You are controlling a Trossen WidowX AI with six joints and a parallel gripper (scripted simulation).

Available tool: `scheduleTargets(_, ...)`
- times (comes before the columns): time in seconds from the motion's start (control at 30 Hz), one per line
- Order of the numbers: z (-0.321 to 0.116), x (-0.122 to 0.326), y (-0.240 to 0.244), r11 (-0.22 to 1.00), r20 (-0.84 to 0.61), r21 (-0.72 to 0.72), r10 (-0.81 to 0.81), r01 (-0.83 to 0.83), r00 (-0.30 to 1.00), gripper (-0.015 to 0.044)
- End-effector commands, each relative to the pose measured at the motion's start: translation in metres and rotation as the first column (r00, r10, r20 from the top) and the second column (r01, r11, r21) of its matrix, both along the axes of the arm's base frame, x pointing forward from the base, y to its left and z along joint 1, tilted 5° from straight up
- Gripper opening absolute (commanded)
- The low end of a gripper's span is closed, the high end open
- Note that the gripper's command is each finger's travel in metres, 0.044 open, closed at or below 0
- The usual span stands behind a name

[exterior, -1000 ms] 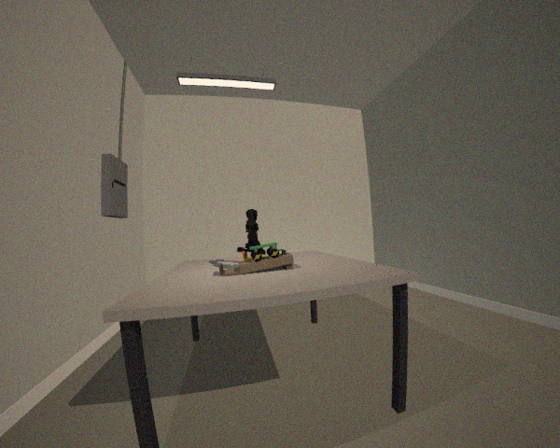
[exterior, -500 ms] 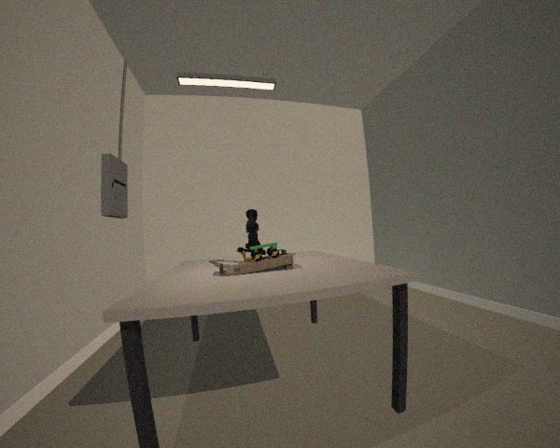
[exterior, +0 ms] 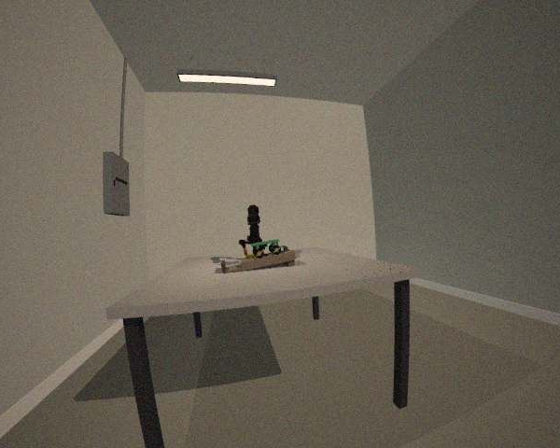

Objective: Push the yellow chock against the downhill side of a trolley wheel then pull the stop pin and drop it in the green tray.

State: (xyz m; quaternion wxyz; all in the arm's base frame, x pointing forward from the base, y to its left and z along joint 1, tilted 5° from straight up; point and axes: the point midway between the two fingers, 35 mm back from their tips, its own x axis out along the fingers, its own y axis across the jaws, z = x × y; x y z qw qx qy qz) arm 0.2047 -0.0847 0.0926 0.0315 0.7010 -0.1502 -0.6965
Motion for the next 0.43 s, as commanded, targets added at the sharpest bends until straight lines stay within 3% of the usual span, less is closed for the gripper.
scheduleTargets(0.0,0.011,0.001,0.001,1.000,0.009,-0.005,-0.002,0.002,1.000,0.0440)
scheduleTargets(0.4,0.050,0.002,0.004,1.000,0.009,-0.004,-0.002,0.002,1.000,0.0440)
